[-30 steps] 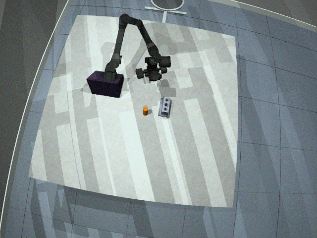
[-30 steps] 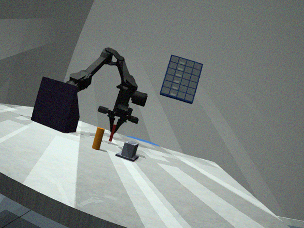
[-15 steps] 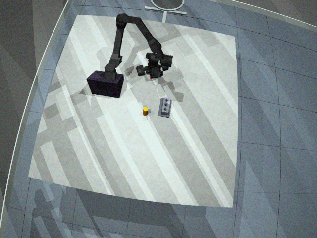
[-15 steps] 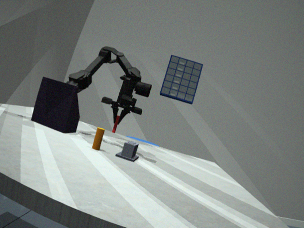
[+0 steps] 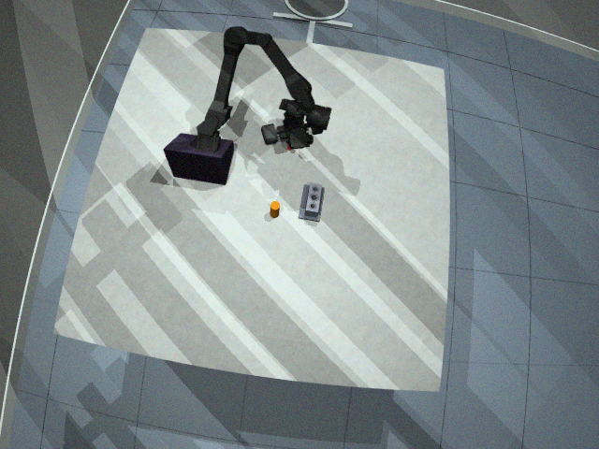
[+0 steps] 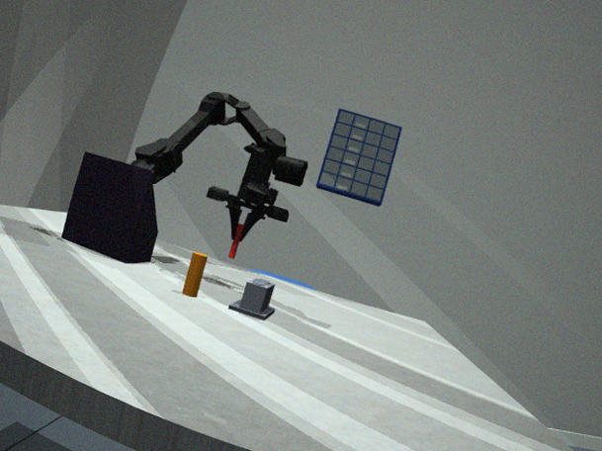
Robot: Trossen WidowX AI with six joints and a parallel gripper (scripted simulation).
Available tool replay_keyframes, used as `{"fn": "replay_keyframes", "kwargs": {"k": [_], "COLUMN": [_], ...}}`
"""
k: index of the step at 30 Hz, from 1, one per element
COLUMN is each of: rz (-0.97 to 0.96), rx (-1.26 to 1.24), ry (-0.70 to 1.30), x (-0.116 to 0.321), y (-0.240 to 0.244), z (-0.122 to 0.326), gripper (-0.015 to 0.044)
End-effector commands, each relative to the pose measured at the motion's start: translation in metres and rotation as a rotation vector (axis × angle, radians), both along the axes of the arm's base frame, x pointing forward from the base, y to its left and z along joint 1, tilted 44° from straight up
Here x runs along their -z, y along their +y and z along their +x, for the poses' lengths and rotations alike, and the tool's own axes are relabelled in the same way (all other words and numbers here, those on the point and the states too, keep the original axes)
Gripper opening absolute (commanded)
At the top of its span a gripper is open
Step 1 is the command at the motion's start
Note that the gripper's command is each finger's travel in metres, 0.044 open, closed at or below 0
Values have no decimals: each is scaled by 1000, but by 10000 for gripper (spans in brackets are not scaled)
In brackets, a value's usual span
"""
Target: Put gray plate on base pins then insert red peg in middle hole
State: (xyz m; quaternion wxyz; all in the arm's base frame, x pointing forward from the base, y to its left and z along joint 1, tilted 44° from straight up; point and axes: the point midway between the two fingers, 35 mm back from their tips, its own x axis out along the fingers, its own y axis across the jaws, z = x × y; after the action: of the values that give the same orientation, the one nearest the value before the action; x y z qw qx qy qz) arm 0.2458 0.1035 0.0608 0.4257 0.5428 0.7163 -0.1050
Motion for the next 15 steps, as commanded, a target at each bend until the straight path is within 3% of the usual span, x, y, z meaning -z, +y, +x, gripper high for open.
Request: {"fn": "replay_keyframes", "kwargs": {"k": [1,15], "rz": [-5,-8], "rx": [-1,-1], "ry": [-2,-8], "x": [5,20], "y": [-6,-26], "z": [12,46], "gripper": [0,0]}}
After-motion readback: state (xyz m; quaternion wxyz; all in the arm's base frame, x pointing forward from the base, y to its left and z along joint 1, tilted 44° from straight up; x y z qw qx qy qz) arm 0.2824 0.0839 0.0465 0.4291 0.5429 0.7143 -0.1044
